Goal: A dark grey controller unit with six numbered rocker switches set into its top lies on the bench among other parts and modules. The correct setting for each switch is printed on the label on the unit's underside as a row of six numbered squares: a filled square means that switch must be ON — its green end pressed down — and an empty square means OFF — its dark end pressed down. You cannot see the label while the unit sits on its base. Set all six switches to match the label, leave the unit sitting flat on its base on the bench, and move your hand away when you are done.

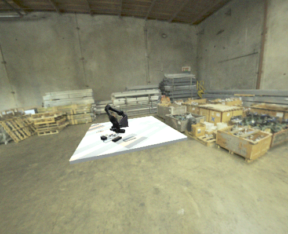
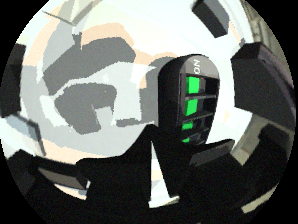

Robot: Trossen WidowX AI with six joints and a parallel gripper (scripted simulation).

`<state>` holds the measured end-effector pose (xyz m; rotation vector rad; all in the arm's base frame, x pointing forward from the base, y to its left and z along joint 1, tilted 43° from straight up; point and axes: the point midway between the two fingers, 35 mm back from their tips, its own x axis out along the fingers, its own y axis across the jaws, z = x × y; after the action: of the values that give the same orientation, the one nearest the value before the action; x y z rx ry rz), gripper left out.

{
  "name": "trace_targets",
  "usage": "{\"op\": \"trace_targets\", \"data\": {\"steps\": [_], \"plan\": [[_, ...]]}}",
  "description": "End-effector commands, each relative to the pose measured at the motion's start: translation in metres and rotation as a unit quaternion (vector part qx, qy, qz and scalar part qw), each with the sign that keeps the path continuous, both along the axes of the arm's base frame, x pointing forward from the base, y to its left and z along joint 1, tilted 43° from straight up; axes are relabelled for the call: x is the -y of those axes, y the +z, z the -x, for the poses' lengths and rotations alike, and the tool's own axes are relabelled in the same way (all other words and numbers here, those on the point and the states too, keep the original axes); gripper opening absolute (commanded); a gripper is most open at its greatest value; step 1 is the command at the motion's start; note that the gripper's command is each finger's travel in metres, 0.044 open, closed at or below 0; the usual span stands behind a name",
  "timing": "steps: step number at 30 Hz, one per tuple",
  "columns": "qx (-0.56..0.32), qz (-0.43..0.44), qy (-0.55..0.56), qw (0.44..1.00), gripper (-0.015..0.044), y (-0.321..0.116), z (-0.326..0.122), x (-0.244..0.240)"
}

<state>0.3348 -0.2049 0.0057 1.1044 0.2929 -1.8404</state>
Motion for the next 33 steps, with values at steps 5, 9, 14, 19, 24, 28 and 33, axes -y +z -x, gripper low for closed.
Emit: {"op": "trace_targets", "data": {"steps": [5, 9, 14, 19, 24, 28, 33], "plan": [[-0.007, -0.005, 0.000, 1.000, 0.0000, 0.028, -0.007, -0.022], [-0.009, -0.006, -0.001, 1.000, 0.0000, 0.037, -0.009, -0.028], [-0.009, -0.006, -0.001, 1.000, 0.0000, 0.035, -0.003, -0.030], [-0.009, -0.006, -0.001, 1.000, 0.0000, 0.035, -0.002, -0.030], [-0.011, -0.006, 0.002, 1.000, 0.0079, 0.053, -0.005, -0.047], [-0.011, -0.006, 0.002, 1.000, 0.0184, 0.071, -0.003, -0.064], [-0.011, -0.006, 0.002, 1.000, 0.0210, 0.071, -0.003, -0.064]]}}
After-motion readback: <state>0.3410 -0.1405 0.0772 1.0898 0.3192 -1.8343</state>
